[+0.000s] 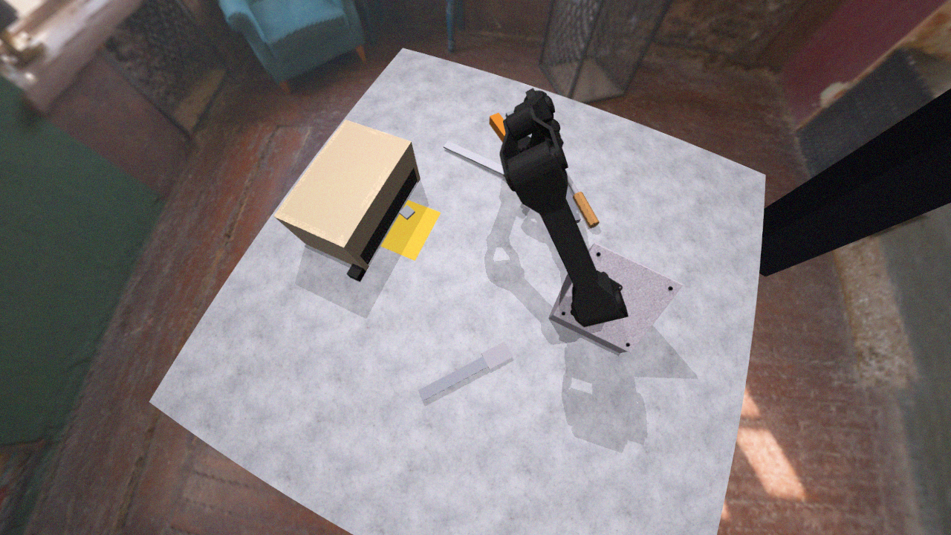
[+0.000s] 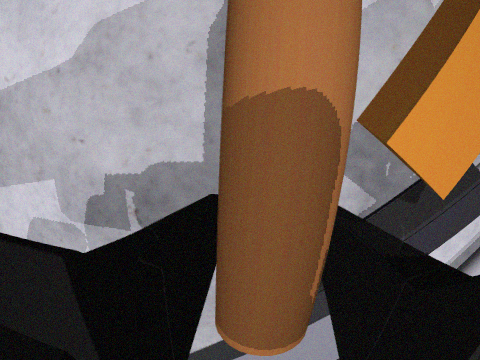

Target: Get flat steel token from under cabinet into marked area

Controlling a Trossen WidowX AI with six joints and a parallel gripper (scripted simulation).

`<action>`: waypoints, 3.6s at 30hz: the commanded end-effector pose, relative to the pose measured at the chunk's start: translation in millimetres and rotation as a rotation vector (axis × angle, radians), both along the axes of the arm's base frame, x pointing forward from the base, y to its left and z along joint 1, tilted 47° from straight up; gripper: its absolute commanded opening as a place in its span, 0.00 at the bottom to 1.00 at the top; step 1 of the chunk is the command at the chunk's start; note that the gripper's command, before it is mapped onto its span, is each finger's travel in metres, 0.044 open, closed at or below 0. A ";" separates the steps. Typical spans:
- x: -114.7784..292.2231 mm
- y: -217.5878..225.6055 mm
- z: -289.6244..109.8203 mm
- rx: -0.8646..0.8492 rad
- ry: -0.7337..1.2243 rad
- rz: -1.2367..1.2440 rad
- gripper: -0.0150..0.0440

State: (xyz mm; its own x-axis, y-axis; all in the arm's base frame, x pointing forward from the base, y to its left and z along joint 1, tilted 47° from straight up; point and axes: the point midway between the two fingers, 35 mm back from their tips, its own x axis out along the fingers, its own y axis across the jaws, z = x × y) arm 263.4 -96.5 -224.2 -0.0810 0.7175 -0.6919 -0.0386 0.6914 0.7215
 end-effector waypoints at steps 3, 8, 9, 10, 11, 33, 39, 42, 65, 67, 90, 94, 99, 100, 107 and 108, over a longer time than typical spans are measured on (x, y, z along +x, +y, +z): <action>3.1 -4.9 -0.2 -0.005 -0.048 0.027 0.25; 3.1 -4.9 -0.2 -0.002 -0.076 0.055 0.25; 3.1 -4.9 -0.2 -0.001 -0.082 0.060 0.25; 3.1 -4.9 -0.2 -0.001 -0.087 0.066 0.25; 3.1 -4.8 -0.2 0.000 -0.093 0.071 0.25; 3.1 -4.8 -0.2 0.013 -0.217 0.192 0.25; 3.1 -4.9 -0.2 0.016 -0.251 0.225 0.25; 3.1 -4.9 -0.2 0.018 -0.268 0.242 0.25; 3.1 -4.9 -0.2 0.032 -0.397 0.367 0.25; 3.1 -4.9 -0.2 0.033 -0.408 0.378 0.25; 20.3 6.1 9.0 0.040 -0.465 0.433 0.25; 25.4 9.2 11.4 0.041 -0.470 0.437 0.25; 28.3 11.1 13.0 0.042 -0.472 0.439 0.25; 28.3 11.1 13.0 0.042 -0.472 0.439 0.25; 28.1 12.0 12.4 0.042 -0.472 0.439 0.25; 28.1 12.7 11.7 0.042 -0.472 0.439 0.25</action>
State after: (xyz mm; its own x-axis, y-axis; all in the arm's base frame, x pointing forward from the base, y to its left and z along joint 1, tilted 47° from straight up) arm 283.8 -81.0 -216.2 -0.0929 0.7136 -0.6944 -0.6271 0.4998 0.5975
